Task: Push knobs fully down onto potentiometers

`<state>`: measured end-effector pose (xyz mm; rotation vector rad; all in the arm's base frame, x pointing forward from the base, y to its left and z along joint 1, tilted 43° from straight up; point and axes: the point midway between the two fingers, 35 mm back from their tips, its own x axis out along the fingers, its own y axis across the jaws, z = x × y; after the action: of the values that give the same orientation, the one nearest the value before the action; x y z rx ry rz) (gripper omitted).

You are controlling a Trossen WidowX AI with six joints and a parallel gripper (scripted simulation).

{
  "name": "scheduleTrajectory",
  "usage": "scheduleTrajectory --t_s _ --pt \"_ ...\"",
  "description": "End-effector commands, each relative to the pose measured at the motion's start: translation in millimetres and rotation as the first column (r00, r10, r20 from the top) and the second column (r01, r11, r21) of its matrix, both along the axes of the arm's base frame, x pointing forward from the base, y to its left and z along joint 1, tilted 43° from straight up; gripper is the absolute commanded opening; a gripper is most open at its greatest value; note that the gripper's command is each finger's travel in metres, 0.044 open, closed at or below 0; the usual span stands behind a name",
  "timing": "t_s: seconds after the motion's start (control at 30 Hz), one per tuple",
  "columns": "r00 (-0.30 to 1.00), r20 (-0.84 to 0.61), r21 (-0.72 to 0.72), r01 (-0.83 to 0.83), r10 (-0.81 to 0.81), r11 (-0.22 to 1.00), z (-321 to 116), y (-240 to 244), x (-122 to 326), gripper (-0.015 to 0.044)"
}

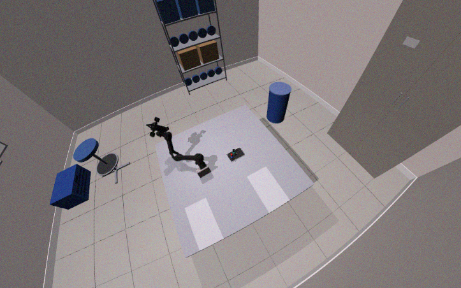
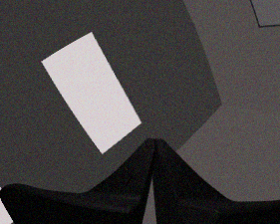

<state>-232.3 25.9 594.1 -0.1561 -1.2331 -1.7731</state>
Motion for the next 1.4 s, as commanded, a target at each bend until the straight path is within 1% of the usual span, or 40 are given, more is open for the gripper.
scheduleTrajectory --t_s 0.0,0.17,0.37,0.53,0.67,0.9,1.0,1.2,1.37 --pt "0.991 -0.134 0.029 0.007 -0.003 1.0 18.2 -19.6 33.6 0.0" --pt "0.96 -0.28 0.066 0.008 0.01 0.998 33.8 -44.1 73.5 0.0" --pt "0.893 -0.448 0.12 0.017 0.039 0.993 43.5 -74.8 122.0 0.0" --pt "0.842 -0.539 0.131 0.08 0.003 0.988 45.7 -86.9 147.0 0.0" --pt "0.785 -0.619 0.153 0.096 0.02 0.984 45.7 -104.4 174.9 0.0" --pt "0.641 -0.761 0.228 0.118 0.101 0.967 29.0 -150.9 240.8 0.0" --pt "0.575 -0.808 0.241 0.125 0.127 0.963 23.1 -162.7 260.9 0.0" --pt "0.443 -0.878 0.262 0.134 0.179 0.956 8.9 -183.3 299.1 0.0" --pt "0.3 -0.921 0.297 0.126 0.249 0.947 -10.3 -204.8 341.0 0.0"
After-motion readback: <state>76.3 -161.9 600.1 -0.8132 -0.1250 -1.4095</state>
